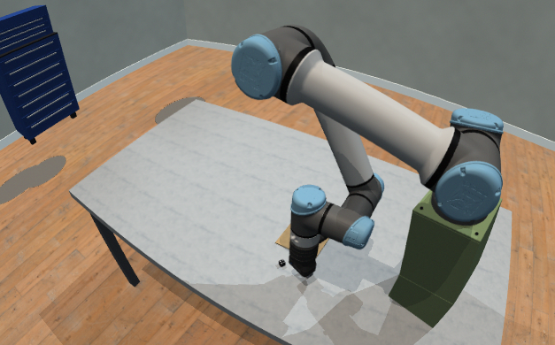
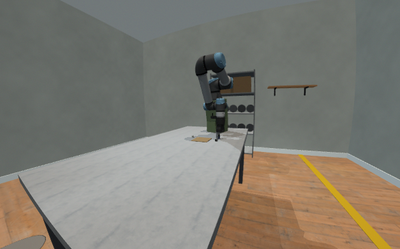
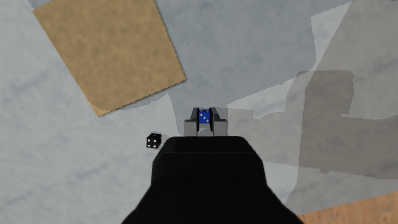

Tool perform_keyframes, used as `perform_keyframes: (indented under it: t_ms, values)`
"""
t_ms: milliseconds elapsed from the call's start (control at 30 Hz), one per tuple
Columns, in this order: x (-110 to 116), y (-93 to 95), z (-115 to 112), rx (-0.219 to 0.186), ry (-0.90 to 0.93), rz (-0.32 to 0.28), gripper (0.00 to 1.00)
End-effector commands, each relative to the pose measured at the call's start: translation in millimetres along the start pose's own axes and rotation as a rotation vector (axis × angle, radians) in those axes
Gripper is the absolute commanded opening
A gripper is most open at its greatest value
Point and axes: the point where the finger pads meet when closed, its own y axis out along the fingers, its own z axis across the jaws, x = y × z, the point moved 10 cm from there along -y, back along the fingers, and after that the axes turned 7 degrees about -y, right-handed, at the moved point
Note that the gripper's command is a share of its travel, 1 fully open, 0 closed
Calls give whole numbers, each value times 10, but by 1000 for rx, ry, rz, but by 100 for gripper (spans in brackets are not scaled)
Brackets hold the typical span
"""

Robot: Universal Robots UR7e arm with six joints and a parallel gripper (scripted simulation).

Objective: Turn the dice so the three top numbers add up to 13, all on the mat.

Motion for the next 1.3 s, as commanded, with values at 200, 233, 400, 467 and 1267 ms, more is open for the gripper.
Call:
perform_keyframes:
  t_ms: [200, 233, 400, 467, 1267]
  values:
    - [1, -3, -3, -1, 0, 0, 34]
    - [1, -3, -3, -1, 0, 0, 34]
    - [1, -4, -3, -1, 0, 0, 34]
    - [1, -12, -3, -1, 0, 0, 34]
    - [1, -745, -2, -1, 0, 0, 34]
